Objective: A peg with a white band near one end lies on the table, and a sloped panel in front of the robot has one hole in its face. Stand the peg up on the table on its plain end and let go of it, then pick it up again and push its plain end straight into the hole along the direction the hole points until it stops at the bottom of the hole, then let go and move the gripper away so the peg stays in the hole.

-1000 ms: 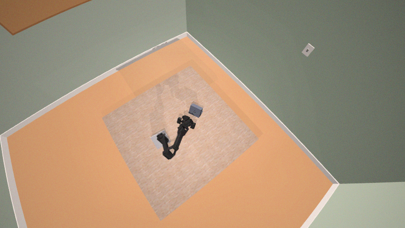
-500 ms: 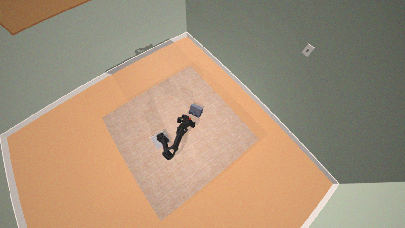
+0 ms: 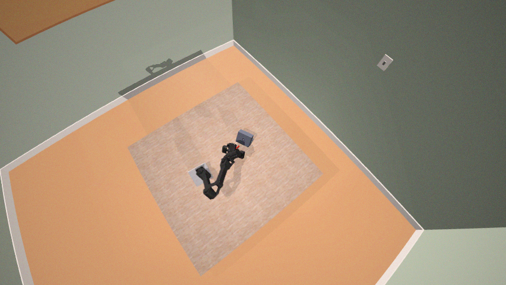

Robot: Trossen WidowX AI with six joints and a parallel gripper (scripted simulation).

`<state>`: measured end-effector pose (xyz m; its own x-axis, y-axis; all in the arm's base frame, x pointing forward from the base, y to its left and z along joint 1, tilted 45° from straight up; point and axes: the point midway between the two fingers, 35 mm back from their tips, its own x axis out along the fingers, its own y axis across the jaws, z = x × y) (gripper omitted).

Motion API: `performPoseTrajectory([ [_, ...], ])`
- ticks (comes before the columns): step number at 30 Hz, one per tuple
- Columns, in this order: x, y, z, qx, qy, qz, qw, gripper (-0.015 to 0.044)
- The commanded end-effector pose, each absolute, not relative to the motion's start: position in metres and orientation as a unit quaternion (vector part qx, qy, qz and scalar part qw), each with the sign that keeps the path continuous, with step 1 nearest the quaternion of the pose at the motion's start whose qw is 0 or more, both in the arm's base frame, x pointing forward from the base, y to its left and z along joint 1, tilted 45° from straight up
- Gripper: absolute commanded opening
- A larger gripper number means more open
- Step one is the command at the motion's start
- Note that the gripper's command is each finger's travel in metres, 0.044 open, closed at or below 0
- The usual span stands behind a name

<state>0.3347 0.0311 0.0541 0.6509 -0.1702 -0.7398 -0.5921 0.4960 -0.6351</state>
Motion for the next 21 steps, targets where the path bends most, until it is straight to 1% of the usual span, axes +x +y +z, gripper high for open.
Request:
performPoseTrajectory([
  [1,0.338,0.032,0.049,-0.487,0.392,0.144,0.767,0.0000],
  [21,0.358,0.037,0.038,-0.500,0.361,0.154,0.772,0.0000],
])
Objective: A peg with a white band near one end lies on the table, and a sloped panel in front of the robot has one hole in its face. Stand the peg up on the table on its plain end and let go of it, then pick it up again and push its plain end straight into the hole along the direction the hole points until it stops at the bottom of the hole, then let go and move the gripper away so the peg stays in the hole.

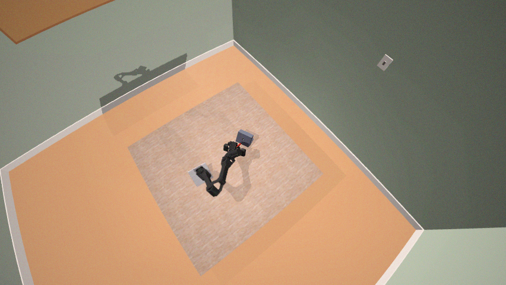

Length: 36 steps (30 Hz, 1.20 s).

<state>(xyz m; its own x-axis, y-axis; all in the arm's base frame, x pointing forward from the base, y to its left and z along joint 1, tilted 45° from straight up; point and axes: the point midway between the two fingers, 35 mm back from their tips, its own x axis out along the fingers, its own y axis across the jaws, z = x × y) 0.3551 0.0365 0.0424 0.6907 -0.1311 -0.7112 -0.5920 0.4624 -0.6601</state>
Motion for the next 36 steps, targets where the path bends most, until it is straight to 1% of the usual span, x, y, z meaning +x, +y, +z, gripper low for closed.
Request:
performPoseTrajectory([
  [1,0.359,0.037,0.038,-0.501,0.359,0.155,0.772,0.0000],
  [36,0.378,0.039,0.023,-0.508,0.324,0.160,0.782,0.0000],
])
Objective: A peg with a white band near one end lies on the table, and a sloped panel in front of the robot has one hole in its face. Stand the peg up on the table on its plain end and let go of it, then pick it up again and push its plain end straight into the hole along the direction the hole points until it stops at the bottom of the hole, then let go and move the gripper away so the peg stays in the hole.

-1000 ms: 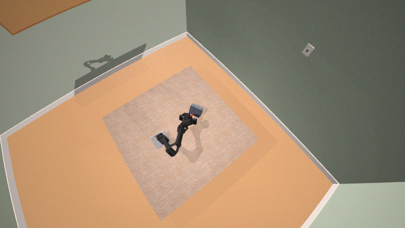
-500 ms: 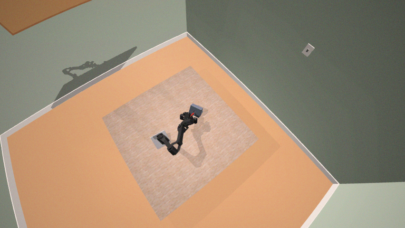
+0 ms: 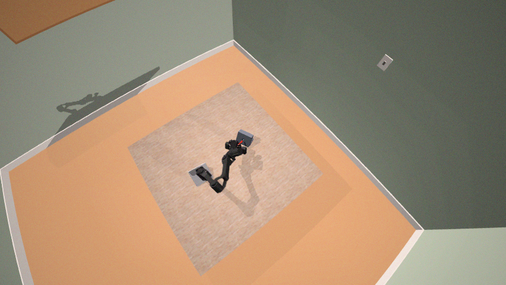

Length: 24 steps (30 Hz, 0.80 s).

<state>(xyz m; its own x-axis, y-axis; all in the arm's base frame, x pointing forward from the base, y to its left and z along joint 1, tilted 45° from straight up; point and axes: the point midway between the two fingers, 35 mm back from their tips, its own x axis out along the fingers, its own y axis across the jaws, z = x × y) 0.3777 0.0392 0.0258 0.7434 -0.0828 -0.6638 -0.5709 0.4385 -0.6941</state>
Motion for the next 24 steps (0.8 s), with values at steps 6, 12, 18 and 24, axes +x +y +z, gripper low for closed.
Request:
performPoseTrajectory([
  [6,0.384,0.038,0.018,-0.506,0.324,0.159,0.784,0.0000],
  [12,0.389,0.038,0.013,-0.505,0.323,0.159,0.784,0.0000],
  [18,0.394,0.037,0.008,-0.505,0.323,0.159,0.784,0.0000],
  [24,0.391,0.037,0.011,-0.504,0.324,0.156,0.785,0.0000],
])
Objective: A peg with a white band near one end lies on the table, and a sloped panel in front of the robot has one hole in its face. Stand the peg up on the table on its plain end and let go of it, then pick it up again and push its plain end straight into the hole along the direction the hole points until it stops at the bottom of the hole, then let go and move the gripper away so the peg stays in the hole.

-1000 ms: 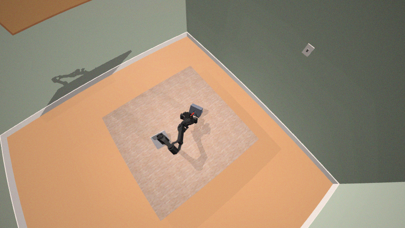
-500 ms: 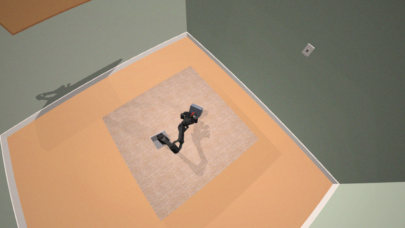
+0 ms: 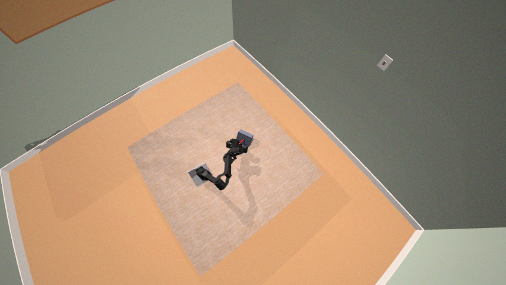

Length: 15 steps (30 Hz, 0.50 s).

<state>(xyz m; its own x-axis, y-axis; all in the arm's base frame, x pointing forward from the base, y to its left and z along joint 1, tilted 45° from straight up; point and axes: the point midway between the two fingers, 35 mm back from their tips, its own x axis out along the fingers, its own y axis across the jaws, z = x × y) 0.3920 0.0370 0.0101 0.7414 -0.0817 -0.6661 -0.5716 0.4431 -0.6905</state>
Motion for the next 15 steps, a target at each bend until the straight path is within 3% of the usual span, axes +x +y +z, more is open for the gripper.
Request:
performPoseTrajectory([
  [1,0.3911,0.0372,0.0109,-0.504,0.324,0.156,0.785,0.0000],
  [15,0.3920,0.0372,0.0095,-0.504,0.324,0.156,0.785,0.0000],
])
